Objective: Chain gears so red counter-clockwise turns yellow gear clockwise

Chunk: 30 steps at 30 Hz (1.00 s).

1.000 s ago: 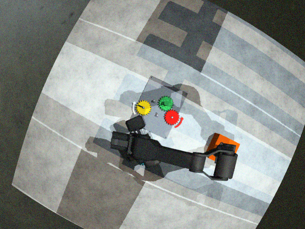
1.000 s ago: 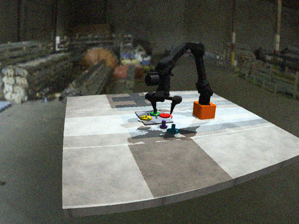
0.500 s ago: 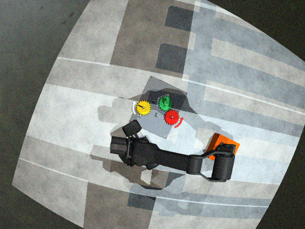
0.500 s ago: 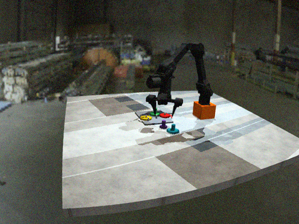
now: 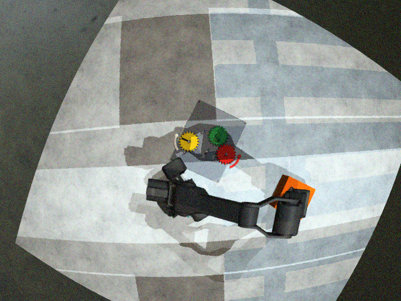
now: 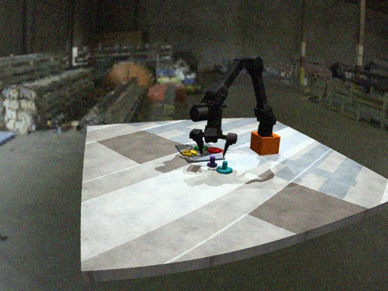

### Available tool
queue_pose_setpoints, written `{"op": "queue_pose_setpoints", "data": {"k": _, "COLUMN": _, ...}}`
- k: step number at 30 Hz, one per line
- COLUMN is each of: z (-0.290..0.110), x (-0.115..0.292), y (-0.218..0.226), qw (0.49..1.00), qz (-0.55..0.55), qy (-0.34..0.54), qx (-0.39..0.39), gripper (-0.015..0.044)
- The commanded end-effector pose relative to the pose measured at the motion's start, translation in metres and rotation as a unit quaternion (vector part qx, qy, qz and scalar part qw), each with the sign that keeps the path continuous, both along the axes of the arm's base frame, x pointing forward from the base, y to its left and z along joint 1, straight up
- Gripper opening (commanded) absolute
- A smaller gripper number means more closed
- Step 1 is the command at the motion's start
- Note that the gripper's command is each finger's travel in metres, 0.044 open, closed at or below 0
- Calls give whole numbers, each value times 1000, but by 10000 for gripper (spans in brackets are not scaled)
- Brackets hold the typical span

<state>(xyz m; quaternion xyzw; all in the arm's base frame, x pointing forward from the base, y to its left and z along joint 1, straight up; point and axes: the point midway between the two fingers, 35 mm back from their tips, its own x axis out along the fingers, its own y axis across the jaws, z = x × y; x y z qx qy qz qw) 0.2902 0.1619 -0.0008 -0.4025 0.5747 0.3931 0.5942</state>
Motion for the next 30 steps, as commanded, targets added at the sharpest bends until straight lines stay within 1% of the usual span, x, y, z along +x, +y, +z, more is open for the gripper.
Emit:
{"op": "queue_pose_setpoints", "data": {"k": 1, "z": -7, "x": 0, "y": 0, "qw": 1000, "qz": 2, "qy": 0, "qx": 1, "gripper": 440}}
{"op": "queue_pose_setpoints", "data": {"k": 10, "z": -15, "x": 0, "y": 0, "qw": 1000, "qz": 2, "qy": 0, "qx": 1, "gripper": 440}}
{"op": "queue_pose_setpoints", "data": {"k": 25, "z": -15, "x": 0, "y": 0, "qw": 1000, "qz": 2, "qy": 0, "qx": 1, "gripper": 46}}
{"op": "queue_pose_setpoints", "data": {"k": 30, "z": -15, "x": 0, "y": 0, "qw": 1000, "qz": 2, "qy": 0, "qx": 1, "gripper": 13}}
